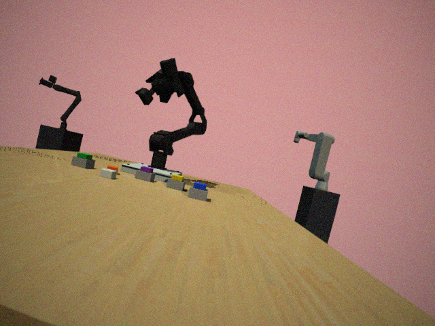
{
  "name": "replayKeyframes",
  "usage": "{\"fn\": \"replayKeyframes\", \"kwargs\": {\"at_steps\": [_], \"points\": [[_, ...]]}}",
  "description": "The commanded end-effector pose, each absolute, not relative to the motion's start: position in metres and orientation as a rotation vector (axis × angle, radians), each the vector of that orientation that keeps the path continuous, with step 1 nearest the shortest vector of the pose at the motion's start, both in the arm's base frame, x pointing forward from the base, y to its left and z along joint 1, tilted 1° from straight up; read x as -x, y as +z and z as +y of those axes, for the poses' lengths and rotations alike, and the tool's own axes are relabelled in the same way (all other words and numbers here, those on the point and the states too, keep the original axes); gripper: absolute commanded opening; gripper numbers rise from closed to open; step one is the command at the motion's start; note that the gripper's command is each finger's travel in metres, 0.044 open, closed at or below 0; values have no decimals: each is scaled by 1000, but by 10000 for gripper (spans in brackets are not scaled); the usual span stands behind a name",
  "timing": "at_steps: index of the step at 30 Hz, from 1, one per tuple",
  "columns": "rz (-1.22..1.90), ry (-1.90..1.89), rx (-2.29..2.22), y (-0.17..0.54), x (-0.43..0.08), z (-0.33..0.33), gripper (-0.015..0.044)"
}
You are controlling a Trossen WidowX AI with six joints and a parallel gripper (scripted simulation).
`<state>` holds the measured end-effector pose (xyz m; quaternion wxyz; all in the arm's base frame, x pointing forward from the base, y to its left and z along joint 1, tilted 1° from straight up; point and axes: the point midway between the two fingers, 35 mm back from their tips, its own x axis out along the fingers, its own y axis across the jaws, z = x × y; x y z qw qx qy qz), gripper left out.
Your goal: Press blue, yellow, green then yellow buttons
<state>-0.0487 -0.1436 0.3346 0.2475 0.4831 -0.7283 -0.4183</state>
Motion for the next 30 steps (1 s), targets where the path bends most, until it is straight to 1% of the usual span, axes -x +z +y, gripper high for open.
{"fn": "replayKeyframes", "kwargs": {"at_steps": [1,3,8,11,16,23,27,30], "points": [[-1961,-1154,-1323,335,46,-145,400],[-1762,-1253,-1365,334,22,-153,400],[-952,-1453,-1381,320,-78,-160,400],[-496,-1446,-1300,307,-135,-144,400],[60,-1325,-1118,282,-202,-104,400],[714,-987,-766,240,-269,-15,400],[1019,-726,-534,212,-289,47,400],[1213,-504,-355,190,-294,97,400]]}}
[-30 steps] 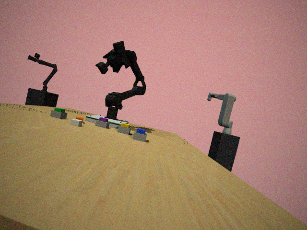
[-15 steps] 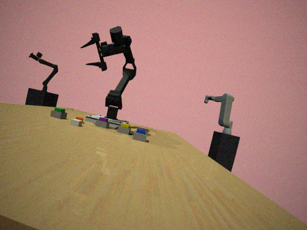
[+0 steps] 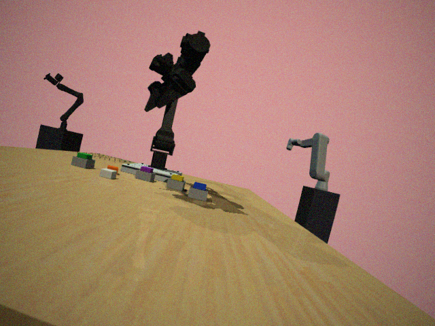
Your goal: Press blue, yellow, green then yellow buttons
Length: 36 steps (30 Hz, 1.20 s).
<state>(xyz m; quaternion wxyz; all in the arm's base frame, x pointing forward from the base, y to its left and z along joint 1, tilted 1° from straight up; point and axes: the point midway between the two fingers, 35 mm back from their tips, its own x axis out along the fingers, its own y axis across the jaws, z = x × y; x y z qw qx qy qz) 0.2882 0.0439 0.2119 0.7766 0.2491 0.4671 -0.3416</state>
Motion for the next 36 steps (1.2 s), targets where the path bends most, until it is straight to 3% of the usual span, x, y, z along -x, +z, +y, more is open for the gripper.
{"fn": "replayKeyframes", "kwargs": {"at_steps": [1,6,13,20,27,36], "points": [[1272,-426,-294,183,-294,113,400],[1509,-20,-6,146,-279,194,400],[1531,27,25,141,-276,203,400],[1531,27,25,82,-279,203,216],[1531,27,25,80,-279,203,32],[1531,27,25,79,-279,203,20]]}}
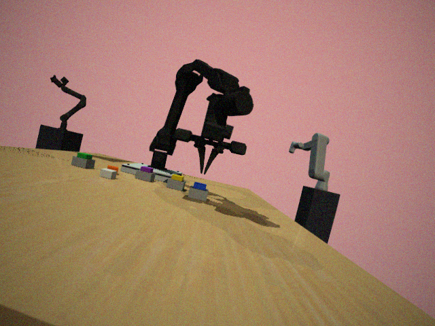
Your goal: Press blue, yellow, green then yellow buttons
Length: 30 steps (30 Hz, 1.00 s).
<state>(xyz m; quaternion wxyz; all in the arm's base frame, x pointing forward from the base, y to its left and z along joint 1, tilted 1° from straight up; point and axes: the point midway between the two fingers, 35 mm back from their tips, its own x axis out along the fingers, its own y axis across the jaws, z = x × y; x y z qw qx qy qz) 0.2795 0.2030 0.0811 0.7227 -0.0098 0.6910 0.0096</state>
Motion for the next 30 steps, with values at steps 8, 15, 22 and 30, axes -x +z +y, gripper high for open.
{"fn": "replayKeyframes", "kwargs": {"at_steps": [8,15,22,30], "points": [[1531,27,25,67,-279,203,20],[1531,27,25,56,-280,203,20],[1531,27,25,47,-280,203,20],[1531,27,25,47,-280,203,20]]}}
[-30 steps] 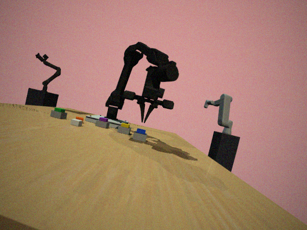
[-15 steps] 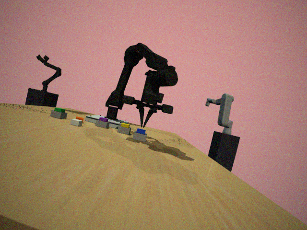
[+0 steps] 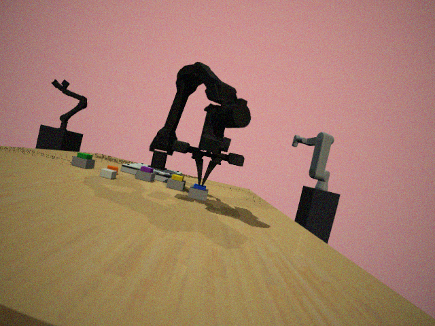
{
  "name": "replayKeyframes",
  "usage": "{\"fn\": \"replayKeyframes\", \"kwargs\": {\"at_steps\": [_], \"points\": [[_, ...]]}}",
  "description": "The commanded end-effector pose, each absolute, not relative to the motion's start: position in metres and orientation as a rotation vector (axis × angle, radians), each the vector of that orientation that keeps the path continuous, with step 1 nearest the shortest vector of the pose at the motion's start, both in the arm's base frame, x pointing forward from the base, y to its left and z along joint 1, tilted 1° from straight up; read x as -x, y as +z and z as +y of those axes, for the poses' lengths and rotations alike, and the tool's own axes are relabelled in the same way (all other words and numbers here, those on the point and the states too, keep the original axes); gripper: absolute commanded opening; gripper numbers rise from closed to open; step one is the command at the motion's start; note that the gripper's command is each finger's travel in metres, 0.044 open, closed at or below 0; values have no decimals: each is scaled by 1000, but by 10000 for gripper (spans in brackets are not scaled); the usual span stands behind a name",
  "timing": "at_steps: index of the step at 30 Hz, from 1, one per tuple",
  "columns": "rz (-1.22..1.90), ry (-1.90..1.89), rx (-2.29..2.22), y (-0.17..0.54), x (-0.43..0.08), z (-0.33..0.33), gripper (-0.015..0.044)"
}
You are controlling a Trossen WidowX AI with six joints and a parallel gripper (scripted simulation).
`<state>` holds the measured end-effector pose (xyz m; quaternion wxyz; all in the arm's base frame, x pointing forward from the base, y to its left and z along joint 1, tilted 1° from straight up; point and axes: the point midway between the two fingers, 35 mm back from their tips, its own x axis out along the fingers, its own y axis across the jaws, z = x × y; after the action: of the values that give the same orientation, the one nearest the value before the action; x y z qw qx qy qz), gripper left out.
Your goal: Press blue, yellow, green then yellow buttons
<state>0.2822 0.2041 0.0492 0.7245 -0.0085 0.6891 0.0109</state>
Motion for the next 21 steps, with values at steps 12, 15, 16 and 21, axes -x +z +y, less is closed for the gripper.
{"fn": "replayKeyframes", "kwargs": {"at_steps": [12,15,16,21], "points": [[1531,27,25,47,-280,203,20],[1522,24,20,51,-282,204,20],[1524,25,21,59,-281,204,20],[1531,27,25,80,-279,203,20]]}}
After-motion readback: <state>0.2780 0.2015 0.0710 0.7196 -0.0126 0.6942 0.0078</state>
